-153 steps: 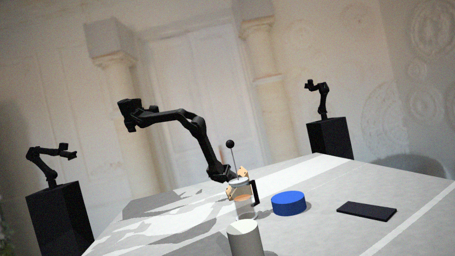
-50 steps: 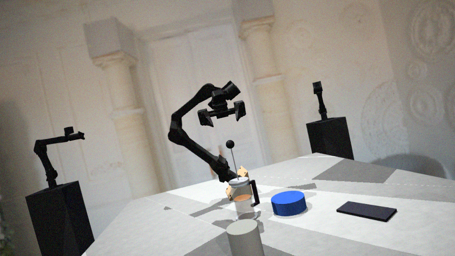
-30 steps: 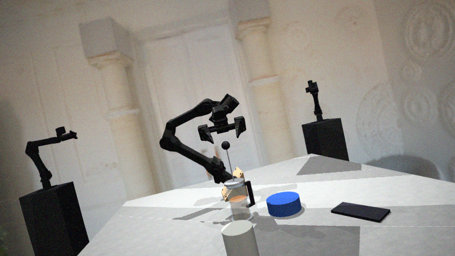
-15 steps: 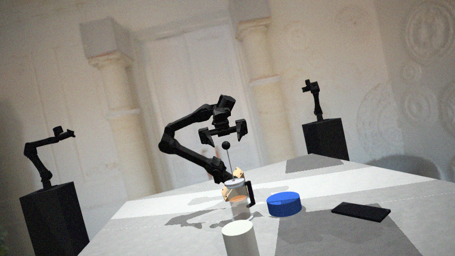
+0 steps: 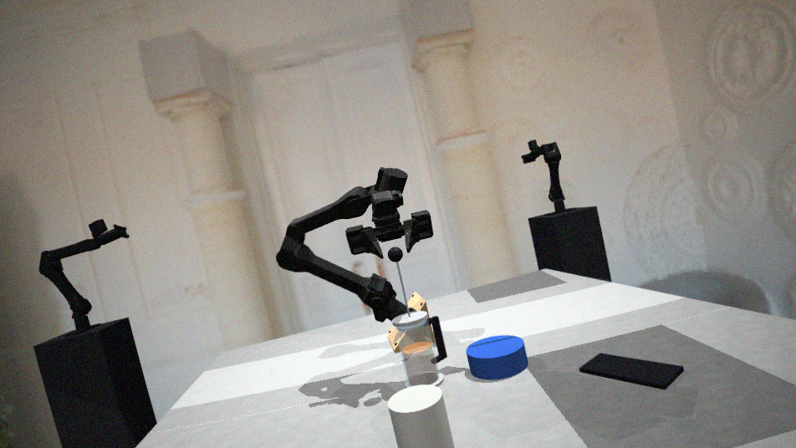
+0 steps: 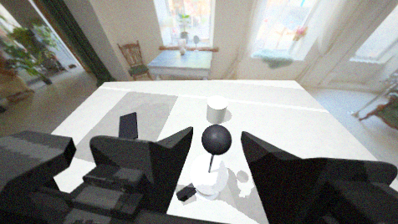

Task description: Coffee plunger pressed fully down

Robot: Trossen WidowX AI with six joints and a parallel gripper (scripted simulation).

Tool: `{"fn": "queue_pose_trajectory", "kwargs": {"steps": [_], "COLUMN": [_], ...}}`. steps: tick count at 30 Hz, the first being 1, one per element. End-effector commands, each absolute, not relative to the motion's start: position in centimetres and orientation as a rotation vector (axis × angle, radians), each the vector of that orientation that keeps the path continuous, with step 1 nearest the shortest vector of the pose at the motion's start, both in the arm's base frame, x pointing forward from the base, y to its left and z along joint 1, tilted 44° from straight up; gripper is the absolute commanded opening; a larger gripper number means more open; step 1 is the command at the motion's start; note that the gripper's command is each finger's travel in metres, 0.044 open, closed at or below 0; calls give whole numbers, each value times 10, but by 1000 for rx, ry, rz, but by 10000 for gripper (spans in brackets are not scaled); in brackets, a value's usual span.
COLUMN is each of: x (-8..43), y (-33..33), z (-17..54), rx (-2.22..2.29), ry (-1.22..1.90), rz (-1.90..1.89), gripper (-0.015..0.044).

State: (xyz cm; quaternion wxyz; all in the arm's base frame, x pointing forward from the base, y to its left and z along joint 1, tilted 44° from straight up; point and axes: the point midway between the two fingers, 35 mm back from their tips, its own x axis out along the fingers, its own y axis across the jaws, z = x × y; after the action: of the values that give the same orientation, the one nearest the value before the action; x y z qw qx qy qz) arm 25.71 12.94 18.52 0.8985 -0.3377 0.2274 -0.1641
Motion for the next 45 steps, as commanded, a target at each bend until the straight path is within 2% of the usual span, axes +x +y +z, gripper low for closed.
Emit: {"fn": "queue_pose_trajectory", "kwargs": {"steps": [1, 2, 45], "x": [257, 257, 262], "y": [129, 129, 98], "z": [185, 185, 144], "rx": [-701, -701, -694], "ry": [473, 473, 490], "rz": [-337, -337, -335], "gripper": [151, 129, 129]}}
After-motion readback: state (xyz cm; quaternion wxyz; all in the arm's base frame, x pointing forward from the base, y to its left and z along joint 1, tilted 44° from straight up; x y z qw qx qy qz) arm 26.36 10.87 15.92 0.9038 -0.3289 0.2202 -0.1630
